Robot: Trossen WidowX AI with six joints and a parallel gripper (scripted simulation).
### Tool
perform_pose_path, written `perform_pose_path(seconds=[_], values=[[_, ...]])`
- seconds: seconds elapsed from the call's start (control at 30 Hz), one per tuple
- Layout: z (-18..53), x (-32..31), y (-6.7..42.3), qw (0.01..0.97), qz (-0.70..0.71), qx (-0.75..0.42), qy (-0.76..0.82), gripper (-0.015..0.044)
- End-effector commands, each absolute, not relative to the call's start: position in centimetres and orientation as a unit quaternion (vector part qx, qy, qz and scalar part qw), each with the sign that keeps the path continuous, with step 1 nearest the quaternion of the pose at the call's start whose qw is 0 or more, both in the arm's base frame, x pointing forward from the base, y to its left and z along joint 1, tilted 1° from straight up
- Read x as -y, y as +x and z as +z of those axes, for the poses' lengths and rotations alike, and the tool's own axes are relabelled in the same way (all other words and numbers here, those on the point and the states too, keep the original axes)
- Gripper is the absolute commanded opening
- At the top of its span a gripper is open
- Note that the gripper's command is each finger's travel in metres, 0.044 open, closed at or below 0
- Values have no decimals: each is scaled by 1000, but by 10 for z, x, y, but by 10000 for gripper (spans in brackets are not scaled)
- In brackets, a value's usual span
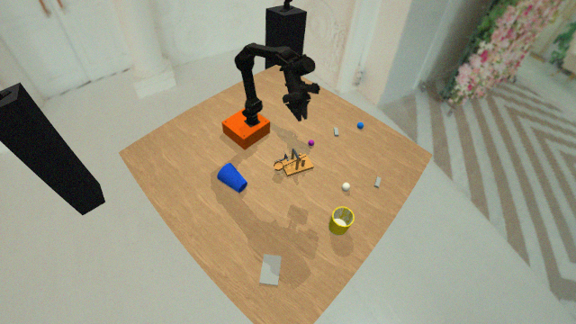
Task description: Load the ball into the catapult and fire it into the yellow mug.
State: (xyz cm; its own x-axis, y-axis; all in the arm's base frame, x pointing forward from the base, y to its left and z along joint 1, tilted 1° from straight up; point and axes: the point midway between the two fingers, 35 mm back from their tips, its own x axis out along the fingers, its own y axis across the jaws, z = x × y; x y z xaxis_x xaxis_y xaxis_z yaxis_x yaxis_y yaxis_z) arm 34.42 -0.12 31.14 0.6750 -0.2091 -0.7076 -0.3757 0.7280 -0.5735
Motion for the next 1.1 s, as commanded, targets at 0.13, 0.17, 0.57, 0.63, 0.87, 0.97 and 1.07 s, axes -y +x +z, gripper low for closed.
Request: perform_pose_path(seconds=[0.13,0.17,0.57,0.63,0.87,0.97,1.07], values=[[247,-19,357,774,151,-462,-406,440],[239,-21,357,766,163,-468,-410,440],[148,-45,351,654,312,-533,-437,440],[134,-49,347,635,336,-541,-438,440],[91,-65,334,572,412,-561,-434,440],[90,-66,334,571,414,-561,-433,440],[79,-66,335,571,414,-561,-433,440]])
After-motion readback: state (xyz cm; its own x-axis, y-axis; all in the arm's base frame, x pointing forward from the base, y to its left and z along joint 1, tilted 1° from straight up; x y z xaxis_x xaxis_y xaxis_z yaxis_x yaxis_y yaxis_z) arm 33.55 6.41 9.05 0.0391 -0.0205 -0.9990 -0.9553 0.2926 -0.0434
